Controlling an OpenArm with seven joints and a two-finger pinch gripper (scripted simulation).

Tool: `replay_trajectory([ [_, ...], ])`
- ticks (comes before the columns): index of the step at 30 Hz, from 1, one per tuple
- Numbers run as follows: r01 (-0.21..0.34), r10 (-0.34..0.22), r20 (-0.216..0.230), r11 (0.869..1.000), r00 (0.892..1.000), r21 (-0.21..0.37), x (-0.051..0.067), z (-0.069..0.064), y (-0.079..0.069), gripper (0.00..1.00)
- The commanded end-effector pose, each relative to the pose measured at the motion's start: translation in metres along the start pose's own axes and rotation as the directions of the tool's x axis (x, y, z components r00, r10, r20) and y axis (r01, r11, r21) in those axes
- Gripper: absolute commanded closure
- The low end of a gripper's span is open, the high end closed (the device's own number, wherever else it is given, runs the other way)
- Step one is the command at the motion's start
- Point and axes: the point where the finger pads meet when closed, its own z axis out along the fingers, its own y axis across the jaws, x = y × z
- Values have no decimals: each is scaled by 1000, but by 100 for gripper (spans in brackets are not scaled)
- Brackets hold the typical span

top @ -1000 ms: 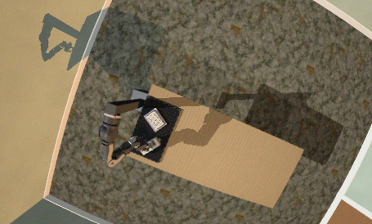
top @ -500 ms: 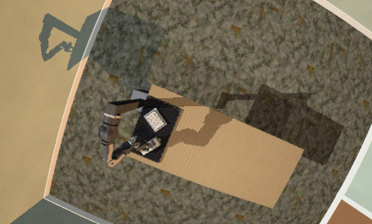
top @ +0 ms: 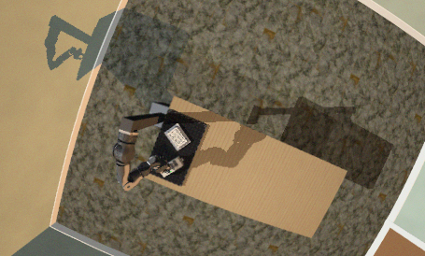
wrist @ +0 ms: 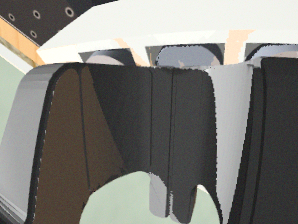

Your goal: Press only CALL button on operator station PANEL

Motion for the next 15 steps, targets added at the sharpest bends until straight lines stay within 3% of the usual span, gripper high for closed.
replay_trajectory([
  [1,0,1,8,1000,1000,-11,-2,1,2,100],
  [12,0,1,8,1000,1000,-11,-2,1,2,100],
  [15,-1,1,9,1000,1000,-6,-11,-8,1,100],
])
